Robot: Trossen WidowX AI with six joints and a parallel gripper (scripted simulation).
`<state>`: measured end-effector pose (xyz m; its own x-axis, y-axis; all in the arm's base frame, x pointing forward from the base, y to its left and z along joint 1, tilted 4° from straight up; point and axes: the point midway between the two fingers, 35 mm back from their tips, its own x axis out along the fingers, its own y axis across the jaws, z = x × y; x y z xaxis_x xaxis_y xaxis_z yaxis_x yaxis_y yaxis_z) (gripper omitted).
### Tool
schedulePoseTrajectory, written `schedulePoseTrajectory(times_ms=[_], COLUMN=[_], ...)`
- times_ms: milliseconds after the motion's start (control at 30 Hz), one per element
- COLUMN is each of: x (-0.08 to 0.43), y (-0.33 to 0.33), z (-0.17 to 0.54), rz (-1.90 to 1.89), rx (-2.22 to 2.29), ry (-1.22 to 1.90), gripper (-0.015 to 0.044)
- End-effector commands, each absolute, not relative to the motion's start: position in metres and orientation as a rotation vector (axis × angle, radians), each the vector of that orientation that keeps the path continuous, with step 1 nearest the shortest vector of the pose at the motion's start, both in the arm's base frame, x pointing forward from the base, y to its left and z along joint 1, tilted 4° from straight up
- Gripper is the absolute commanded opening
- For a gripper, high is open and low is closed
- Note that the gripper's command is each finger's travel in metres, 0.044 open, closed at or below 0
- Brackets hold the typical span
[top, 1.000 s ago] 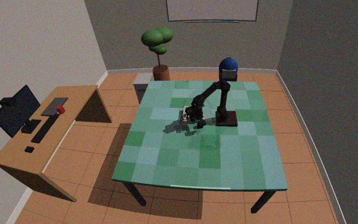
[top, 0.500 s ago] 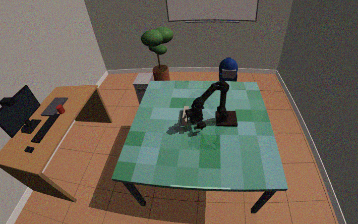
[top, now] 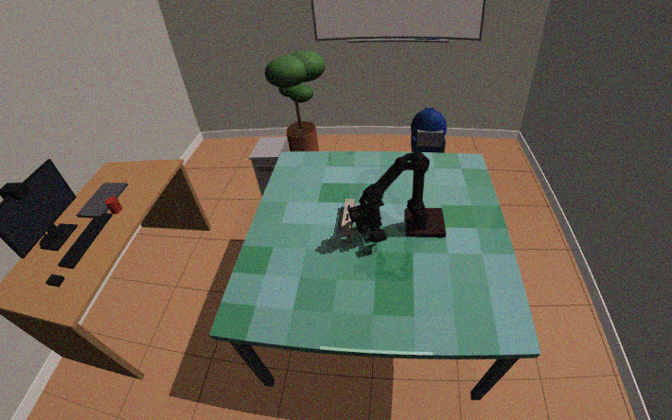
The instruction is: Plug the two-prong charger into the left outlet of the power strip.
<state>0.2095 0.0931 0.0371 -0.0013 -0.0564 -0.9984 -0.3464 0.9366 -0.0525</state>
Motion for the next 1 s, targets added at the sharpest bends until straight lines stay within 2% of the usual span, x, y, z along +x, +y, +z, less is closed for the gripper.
schedulePoseTrajectory(times_ms=[0,100,300,400,967], x=[0.210,0.210,0.210,0.210,0.204], y=[0.093,0.093,0.093,0.094,0.093], z=[0.037,0.037,0.037,0.041,0.091], rz=[0.234,0.234,0.234,0.234,0.230], rx=[-0.321,-0.321,-0.321,-0.322,-0.322], ry=[1.564,1.564,1.564,1.564,1.566], gripper=[0.0204,0.0125,0.0085,0.0006,0.0000])
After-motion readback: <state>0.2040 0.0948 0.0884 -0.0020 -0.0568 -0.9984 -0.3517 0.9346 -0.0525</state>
